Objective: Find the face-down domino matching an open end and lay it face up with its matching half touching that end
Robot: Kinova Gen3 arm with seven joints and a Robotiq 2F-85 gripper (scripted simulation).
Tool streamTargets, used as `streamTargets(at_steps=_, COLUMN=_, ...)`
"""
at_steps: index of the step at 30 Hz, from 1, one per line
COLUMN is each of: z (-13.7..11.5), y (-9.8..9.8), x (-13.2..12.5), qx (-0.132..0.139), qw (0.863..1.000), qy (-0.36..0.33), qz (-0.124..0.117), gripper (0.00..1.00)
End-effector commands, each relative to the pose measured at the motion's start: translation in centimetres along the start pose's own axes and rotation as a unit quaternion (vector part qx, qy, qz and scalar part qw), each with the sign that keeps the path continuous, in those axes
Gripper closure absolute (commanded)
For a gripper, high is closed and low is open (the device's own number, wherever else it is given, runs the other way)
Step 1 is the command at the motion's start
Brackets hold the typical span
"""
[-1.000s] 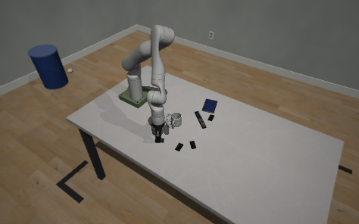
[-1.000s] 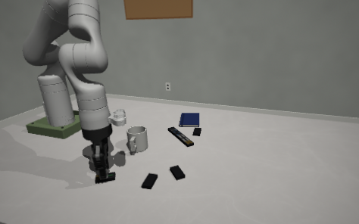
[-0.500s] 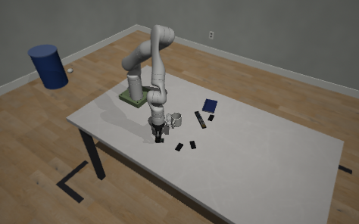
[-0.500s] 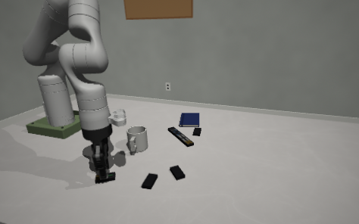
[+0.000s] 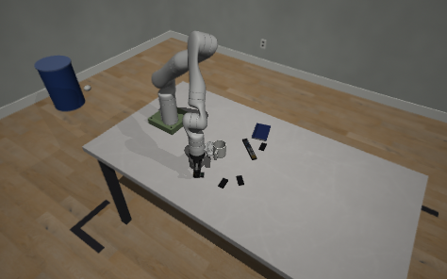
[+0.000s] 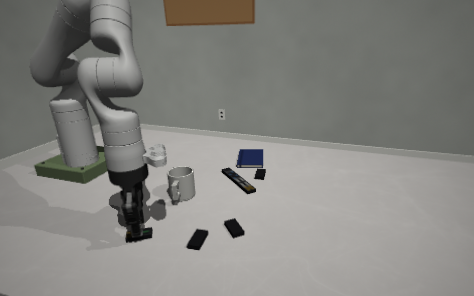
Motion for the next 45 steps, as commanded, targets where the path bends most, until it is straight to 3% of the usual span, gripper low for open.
streamTargets(at_steps=1, z=0.0, y=0.1, x=0.0, qx=0.0, qw=1.0, qy=0.0, qz=0.001, gripper=0.51)
streamTargets(at_steps=21, z=0.0, y=0.0, x=0.0, qx=0.0, qw=1.0, qy=0.0, qz=0.001, gripper=0.51)
streamTargets(at_steps=45, z=0.0, y=-1.7, x=0.0, qx=0.0, qw=1.0, qy=0.0, qz=0.001, gripper=0.51)
Point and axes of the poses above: the point where the finger pads meet when closed, its own y axis back along the fingers, its own x axis across the jaws, z = x × y, the point moved 4 cm from there along y, back along the fingers, and after that the axes turned 2 degrees about y, right-handed, at the moved point
